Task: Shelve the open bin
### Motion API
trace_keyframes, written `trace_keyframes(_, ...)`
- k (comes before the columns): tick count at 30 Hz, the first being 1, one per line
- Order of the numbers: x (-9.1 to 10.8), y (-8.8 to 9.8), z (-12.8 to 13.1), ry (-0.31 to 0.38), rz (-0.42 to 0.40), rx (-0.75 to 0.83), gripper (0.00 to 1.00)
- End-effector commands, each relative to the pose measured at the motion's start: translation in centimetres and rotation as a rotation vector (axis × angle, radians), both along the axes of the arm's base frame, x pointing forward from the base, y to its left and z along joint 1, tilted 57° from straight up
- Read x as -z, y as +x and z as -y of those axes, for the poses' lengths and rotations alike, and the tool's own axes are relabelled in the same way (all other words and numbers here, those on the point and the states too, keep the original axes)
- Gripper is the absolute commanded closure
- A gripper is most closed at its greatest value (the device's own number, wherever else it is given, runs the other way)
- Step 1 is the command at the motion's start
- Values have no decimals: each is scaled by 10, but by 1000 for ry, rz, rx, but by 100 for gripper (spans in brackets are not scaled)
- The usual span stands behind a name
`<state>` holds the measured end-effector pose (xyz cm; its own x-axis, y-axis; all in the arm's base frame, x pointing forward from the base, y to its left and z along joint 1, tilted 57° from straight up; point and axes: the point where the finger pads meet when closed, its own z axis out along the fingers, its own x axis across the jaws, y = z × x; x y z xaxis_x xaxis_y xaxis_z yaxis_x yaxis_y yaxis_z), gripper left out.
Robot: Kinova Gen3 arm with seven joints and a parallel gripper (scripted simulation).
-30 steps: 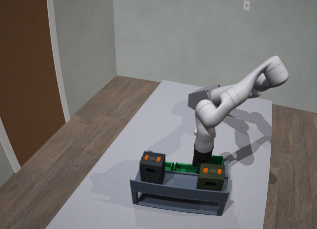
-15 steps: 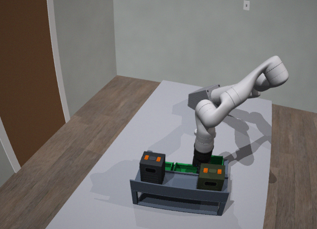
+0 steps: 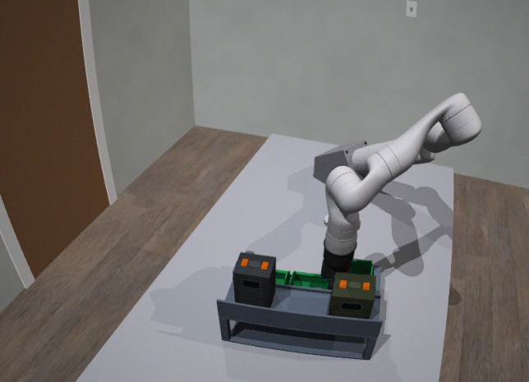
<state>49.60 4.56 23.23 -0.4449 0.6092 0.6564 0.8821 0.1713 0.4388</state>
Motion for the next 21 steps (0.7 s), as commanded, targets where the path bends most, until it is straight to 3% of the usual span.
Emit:
trace_keyframes(1, 0, 0, 1, 0, 2, 3, 100)
trace_keyframes(21, 1, 0, 0, 12, 18, 21, 100)
